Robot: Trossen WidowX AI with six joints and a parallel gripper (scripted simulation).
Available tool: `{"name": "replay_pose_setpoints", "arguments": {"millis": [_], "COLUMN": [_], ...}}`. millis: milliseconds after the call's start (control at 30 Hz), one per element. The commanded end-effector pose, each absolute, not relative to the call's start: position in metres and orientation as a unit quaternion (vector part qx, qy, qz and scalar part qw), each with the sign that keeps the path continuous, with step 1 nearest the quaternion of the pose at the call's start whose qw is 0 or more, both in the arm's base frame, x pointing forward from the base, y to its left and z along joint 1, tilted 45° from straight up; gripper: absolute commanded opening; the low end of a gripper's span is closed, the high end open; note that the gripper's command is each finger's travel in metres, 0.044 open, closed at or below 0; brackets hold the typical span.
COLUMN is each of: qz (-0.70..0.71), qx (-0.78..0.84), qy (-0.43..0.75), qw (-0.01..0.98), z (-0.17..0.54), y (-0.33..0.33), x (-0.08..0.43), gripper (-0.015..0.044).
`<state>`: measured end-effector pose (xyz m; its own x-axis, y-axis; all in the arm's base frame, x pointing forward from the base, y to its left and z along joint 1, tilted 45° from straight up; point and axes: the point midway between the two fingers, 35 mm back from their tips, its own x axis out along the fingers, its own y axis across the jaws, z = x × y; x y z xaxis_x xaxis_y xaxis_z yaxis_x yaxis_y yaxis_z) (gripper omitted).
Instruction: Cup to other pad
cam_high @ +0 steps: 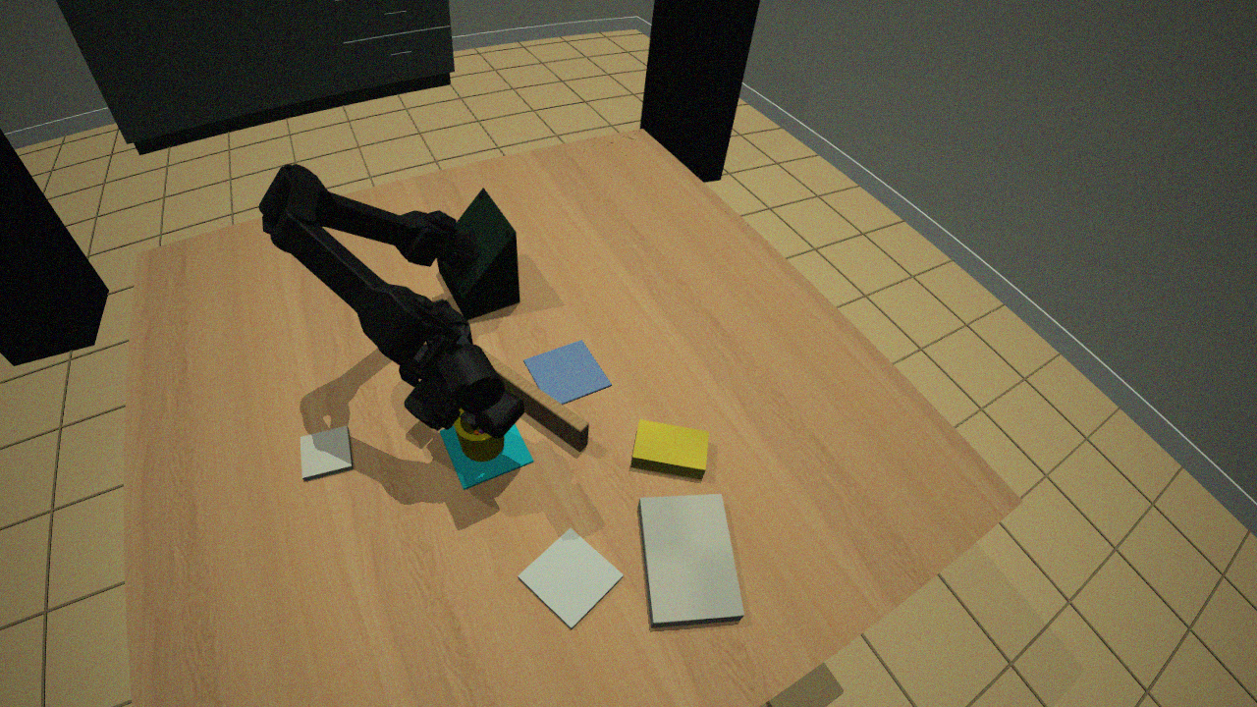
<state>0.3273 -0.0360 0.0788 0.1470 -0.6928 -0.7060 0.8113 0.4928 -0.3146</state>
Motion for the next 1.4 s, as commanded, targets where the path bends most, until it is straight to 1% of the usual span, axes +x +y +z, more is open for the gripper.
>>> {"name": "replay_pose_setpoints", "arguments": {"millis": [0,1167,1367], "qz": [-0.499,-0.498,-0.499], "qx": [0.072,0.068,0.063], "qy": [0.420,0.422,0.424], "qw": [0.755,0.754,0.753], "z": [0.081,0.114,0.111], "y": [-0.033,0.000,-0.003], "x": [0.328,0.315,0.315], "gripper": [0.0146,0.0146,0.0304]}}
